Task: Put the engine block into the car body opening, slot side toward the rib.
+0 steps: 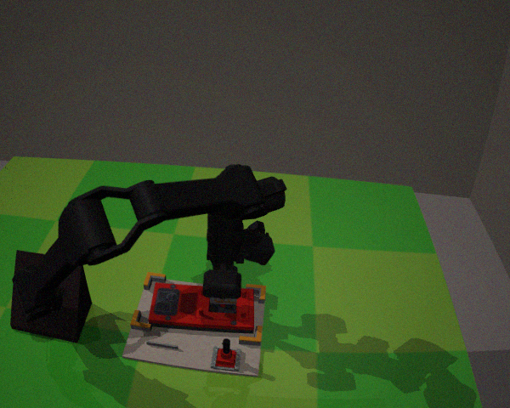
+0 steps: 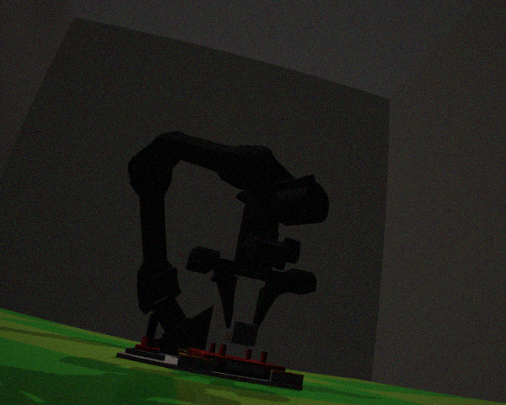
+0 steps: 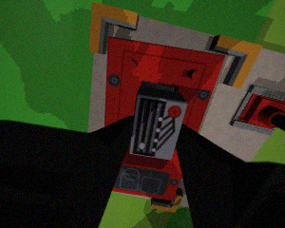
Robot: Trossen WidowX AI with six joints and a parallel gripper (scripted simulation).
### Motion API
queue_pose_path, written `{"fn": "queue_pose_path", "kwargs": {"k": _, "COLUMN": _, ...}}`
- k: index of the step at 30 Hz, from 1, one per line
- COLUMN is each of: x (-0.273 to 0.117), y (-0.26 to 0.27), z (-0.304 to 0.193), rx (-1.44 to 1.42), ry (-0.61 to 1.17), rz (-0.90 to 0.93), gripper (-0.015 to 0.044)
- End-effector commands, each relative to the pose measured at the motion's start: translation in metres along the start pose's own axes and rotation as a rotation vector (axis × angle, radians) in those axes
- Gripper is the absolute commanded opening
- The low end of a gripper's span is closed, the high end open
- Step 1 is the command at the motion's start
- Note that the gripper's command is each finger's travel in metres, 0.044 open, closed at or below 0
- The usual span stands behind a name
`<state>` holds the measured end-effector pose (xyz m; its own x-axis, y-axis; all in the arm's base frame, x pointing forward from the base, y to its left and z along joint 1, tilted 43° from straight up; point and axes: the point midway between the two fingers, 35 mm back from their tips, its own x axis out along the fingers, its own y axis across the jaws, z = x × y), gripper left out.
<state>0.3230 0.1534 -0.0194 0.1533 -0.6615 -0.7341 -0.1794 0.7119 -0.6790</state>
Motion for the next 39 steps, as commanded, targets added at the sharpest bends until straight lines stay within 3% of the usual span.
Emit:
{"fn": "queue_pose_path", "kwargs": {"k": 1, "x": 0.0011, "y": 0.0005, "z": -0.0005, "rx": -0.008, "ry": 0.001, "rz": 0.003, "gripper": 0.0159}}
{"fn": "queue_pose_path", "kwargs": {"k": 39, "x": 0.0103, "y": 0.0, "z": -0.001, "rx": -0.001, "ry": 0.001, "rz": 0.002, "gripper": 0.0159}}
